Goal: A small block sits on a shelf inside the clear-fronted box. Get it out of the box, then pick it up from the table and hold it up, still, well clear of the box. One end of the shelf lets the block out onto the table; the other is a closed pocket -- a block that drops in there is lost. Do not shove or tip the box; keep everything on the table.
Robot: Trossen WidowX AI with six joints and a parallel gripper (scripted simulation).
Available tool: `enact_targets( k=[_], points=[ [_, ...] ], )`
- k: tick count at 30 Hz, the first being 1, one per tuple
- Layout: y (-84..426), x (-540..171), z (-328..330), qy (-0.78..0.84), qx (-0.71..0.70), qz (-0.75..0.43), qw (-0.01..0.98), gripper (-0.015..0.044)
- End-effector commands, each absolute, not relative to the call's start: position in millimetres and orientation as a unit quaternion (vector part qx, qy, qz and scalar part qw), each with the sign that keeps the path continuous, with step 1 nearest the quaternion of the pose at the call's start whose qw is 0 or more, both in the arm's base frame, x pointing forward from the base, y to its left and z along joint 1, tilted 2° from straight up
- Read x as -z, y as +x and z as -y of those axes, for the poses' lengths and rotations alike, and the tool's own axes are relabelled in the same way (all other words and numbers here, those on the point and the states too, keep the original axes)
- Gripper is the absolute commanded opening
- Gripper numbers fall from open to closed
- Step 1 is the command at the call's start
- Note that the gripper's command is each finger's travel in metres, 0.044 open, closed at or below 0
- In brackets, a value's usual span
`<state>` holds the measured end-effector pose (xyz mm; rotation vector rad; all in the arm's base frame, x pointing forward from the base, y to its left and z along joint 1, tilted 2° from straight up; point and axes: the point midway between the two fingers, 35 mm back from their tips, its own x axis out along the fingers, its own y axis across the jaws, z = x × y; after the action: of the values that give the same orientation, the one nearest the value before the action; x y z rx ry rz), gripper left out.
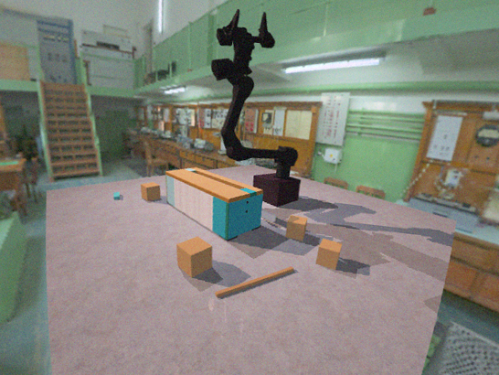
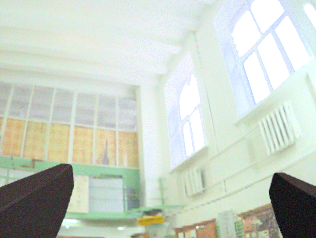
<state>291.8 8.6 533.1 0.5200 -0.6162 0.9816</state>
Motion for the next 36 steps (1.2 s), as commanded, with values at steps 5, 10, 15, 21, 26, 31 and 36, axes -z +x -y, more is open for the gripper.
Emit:
enact_targets(
  k=[5, 10, 15, 21, 26, 31, 36],
  points=[
    [248.5, -560.2, 17.1, 0.212, -0.426, 0.357, 0.804, 0.04],
    [189.9, -588.1, 29.5, 0.176, -0.412, 0.406, 0.796, 0.04],
    [124.6, -609.0, 16.4, 0.119, -0.408, 0.444, 0.789, 0.04],
    [66.1, -614.9, -34.0, 0.036, -0.418, 0.451, 0.788, 0.04],
    [44.9, -601.6, -96.0, -0.039, -0.433, 0.417, 0.798, 0.04],
    [53.3, -577.9, -154.9, -0.101, -0.441, 0.354, 0.819, 0.04],
    [87.5, -542.7, -204.6, -0.147, -0.437, 0.261, 0.848, 0.04]
  ],
)
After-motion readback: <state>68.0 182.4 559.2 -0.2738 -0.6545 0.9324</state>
